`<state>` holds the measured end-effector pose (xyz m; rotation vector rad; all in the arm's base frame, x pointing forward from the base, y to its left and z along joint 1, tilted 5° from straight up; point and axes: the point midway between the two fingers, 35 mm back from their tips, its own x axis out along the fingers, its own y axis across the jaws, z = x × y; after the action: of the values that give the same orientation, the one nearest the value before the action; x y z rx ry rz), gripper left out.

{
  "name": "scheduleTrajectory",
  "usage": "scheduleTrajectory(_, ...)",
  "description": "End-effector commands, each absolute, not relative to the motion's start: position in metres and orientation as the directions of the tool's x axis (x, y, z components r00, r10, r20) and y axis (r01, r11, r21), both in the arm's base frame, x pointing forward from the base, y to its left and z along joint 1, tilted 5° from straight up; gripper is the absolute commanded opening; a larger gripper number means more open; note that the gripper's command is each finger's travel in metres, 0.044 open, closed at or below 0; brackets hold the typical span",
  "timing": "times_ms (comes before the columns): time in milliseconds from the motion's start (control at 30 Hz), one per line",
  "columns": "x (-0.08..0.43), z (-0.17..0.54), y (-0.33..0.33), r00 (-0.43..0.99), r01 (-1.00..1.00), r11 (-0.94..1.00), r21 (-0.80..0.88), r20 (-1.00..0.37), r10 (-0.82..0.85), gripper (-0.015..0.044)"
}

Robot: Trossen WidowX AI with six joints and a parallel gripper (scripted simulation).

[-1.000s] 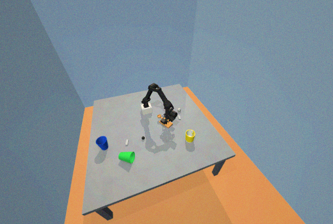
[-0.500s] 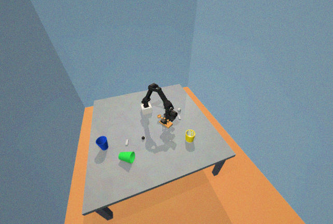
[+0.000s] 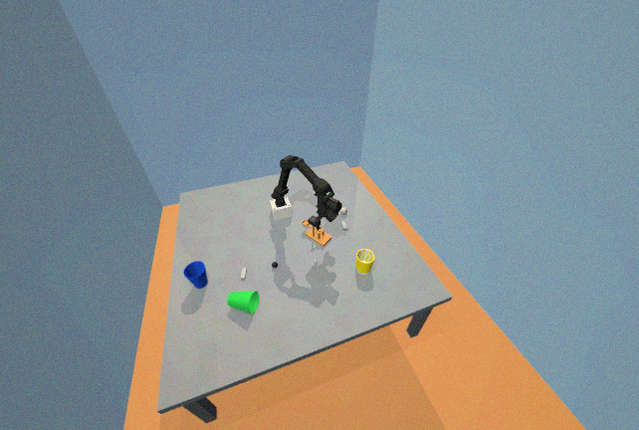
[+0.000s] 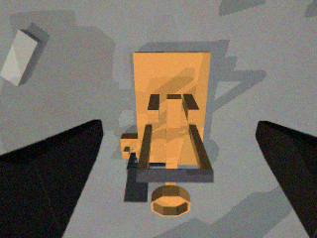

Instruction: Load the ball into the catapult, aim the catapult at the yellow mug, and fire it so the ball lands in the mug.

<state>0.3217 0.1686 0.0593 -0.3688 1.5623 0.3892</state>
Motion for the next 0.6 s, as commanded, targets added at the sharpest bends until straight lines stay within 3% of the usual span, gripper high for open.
scheduleTrajectory(0,0.319,0.056,0.167,-0.043,-0.464,0.886,0.019,-0.999,-0.001,0.044)
scheduleTrajectory(567,0.312,0.016,0.163,-0.047,-0.469,0.883,0.022,-0.999,0.0,0.044)
